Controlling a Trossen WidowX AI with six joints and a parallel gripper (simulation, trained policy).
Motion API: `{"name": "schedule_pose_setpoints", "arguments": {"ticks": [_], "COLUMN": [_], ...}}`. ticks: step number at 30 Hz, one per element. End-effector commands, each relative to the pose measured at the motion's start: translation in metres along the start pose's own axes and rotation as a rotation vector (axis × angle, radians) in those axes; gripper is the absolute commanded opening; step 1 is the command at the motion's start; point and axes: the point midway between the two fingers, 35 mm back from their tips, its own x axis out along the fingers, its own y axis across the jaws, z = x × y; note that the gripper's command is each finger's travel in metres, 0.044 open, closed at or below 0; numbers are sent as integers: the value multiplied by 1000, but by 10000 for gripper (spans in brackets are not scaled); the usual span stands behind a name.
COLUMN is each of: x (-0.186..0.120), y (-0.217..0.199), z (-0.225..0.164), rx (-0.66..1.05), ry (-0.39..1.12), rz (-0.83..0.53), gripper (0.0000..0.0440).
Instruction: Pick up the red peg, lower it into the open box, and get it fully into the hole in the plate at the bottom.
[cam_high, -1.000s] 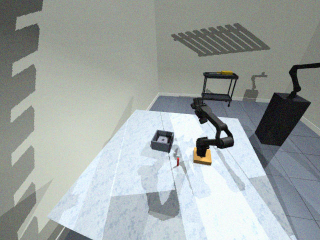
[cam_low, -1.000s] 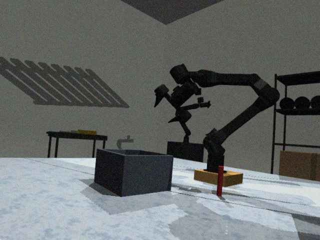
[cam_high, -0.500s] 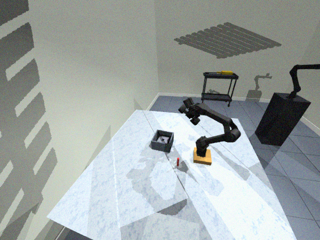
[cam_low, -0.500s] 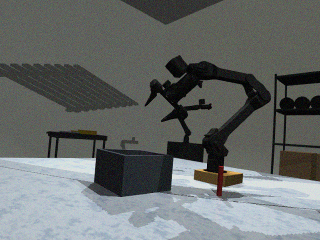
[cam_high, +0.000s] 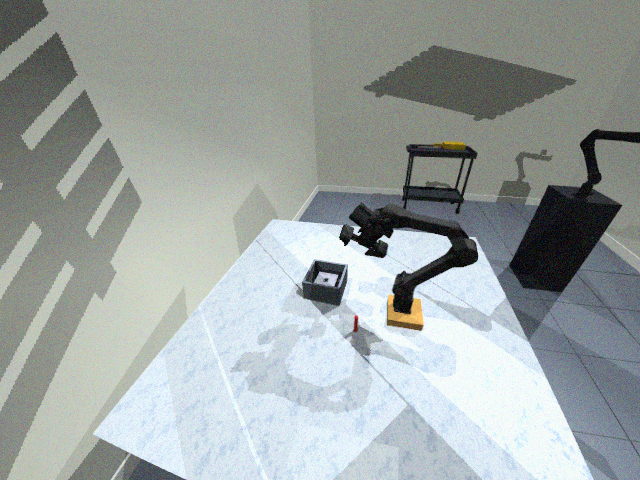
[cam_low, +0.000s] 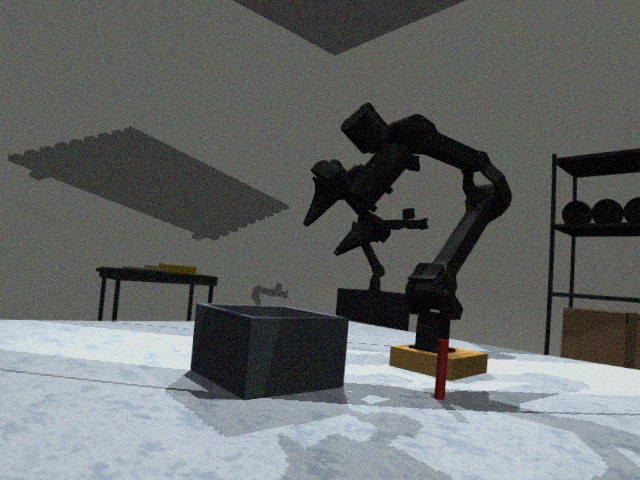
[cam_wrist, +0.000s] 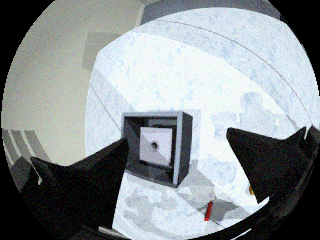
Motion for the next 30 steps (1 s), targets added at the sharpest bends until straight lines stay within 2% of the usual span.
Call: {"name": "schedule_pose_setpoints", "arguments": {"ticks": [1, 14, 22, 30], "x": [-3, -8, -5, 9], "y": [5, -9, -30, -46], "z": [-27, -118, -163, -200], "rx": [-80, -309, -403, -467], "ry": [84, 307, 381, 427], "rz": [-9, -126, -217, -242], "gripper": [440, 440, 440, 440]}}
